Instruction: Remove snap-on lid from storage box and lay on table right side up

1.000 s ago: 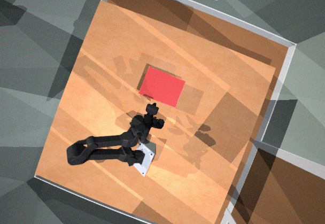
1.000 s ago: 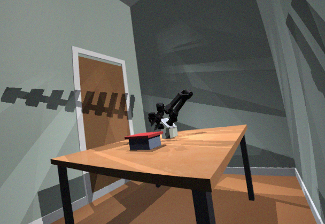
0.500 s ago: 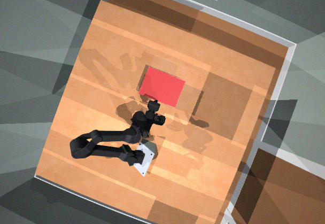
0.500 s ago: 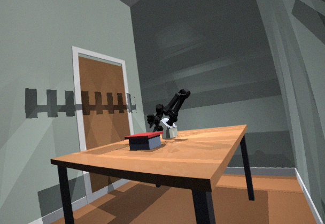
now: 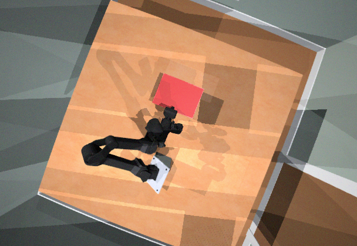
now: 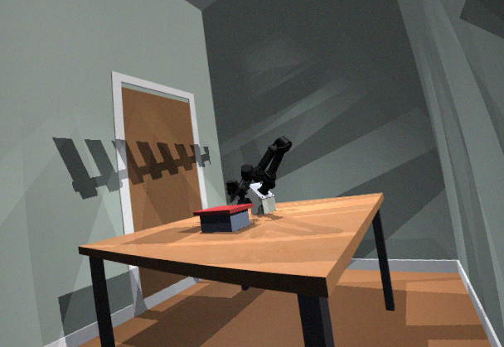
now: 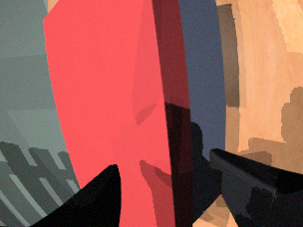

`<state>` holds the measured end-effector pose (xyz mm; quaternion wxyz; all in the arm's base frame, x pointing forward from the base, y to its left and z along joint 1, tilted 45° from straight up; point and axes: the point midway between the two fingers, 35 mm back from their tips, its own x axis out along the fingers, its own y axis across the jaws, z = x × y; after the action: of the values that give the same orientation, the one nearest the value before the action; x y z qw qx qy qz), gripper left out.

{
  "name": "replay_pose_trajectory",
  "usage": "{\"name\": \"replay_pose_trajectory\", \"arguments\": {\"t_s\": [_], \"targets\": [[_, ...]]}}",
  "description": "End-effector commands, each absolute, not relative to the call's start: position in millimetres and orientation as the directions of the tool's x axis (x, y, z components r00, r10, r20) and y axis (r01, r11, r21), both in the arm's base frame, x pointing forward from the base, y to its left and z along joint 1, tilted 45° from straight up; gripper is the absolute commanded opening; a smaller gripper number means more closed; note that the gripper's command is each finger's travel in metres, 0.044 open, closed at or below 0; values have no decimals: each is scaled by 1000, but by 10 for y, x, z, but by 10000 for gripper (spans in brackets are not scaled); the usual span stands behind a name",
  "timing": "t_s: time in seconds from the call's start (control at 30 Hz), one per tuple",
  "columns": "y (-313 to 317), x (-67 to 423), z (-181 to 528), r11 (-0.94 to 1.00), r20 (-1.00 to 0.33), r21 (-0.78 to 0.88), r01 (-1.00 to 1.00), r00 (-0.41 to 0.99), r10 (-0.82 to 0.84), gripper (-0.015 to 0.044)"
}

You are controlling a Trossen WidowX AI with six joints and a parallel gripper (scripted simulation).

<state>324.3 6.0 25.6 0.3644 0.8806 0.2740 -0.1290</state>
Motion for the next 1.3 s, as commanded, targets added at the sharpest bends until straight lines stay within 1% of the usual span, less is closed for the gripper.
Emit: {"name": "replay_pose_trajectory", "arguments": {"t_s": [0.0,0.13,0.27,0.57,0.67,1.27], "targets": [[97,3295,213,-588,-427,567,577,816,389,235],[119,3322,192,-589,-426,567,576,817,389,235],[119,3322,192,-589,-426,567,576,817,389,130],[119,3322,192,-589,-426,567,576,817,389,70],[119,3322,192,-589,-426,567,576,817,389,0],[97,3317,224,-586,-423,571,575,818,390,0]]}}
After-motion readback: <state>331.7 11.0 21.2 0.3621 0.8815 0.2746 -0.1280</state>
